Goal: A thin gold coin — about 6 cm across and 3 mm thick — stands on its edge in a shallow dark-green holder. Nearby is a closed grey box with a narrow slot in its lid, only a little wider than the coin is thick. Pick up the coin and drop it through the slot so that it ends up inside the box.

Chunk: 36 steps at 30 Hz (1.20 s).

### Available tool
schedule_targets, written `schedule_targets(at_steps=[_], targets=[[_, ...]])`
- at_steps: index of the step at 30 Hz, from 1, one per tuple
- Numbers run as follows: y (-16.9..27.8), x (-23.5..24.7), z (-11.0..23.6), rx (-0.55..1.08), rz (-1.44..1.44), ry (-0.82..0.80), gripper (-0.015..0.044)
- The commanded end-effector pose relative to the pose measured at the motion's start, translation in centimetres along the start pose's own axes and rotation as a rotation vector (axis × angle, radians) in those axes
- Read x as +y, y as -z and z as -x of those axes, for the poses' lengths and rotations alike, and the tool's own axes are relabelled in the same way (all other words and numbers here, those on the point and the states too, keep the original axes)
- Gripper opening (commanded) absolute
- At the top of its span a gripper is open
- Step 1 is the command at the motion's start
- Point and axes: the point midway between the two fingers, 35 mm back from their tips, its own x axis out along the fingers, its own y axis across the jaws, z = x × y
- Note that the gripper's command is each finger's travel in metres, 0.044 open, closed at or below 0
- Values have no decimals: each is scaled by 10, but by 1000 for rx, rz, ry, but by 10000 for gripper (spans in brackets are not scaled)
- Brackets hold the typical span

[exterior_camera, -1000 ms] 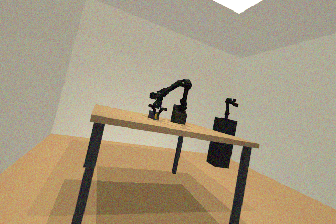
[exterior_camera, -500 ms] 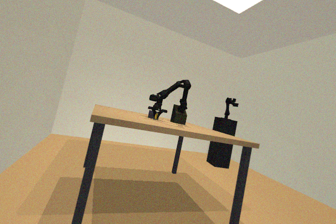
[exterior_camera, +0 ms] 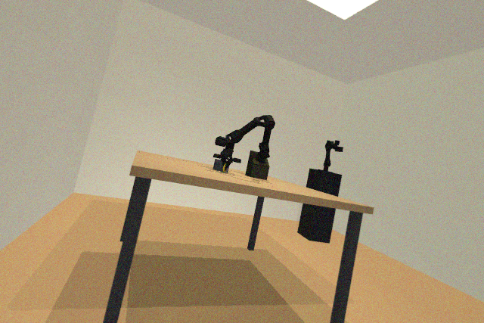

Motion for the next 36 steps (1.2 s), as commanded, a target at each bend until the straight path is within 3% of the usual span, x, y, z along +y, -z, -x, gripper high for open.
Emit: schedule_targets(at_steps=[1, 36], targets=[[1, 0, 0, 1, -6, -4, 0], [1, -2, 88, 4, -6, 0, 0]])
